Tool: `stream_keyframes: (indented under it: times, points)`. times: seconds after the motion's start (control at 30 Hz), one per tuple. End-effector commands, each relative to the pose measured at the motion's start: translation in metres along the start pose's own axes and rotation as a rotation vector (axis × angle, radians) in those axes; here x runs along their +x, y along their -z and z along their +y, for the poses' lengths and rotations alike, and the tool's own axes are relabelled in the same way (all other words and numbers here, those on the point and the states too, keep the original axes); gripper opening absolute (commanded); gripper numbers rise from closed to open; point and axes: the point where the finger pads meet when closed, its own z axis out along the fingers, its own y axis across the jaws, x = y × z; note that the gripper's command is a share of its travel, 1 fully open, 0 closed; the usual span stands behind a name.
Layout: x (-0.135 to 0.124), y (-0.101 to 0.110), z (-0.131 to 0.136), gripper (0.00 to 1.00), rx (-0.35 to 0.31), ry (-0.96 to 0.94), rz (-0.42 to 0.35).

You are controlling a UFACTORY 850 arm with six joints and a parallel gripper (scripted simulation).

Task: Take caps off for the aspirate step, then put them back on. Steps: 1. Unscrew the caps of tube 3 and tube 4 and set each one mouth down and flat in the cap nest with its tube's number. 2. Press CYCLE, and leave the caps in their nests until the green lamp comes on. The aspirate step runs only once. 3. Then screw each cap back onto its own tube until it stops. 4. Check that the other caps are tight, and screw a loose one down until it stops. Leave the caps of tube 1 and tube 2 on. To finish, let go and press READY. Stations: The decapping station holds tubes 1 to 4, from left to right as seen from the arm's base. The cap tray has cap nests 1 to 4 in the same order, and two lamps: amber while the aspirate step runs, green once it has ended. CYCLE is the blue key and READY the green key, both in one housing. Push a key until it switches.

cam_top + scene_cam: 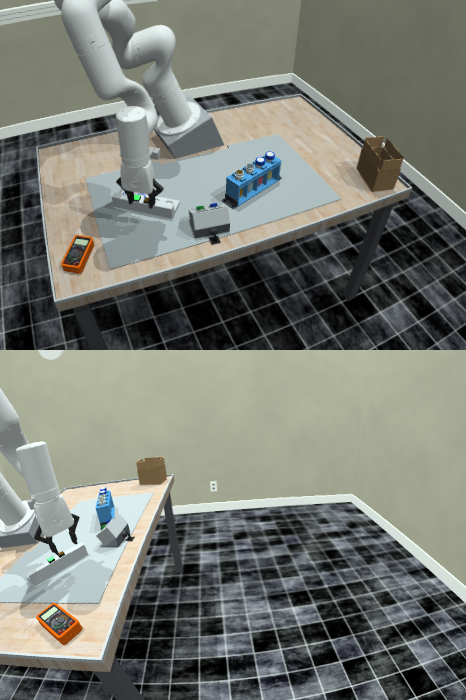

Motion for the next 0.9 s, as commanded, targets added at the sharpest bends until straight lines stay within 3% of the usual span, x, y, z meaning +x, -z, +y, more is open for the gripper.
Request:
stream_keyframes:
  times: [0.0,0.63,0.87]
  points:
    - [0.025,0.018,-0.014,0.46,0.0,0.0,-0.002]
    - [0.101,0.067,-0.055,0.46,0.0,0.0,-0.002]
    - [0.102,0.068,-0.055,0.46,0.0,0.0,-0.002]
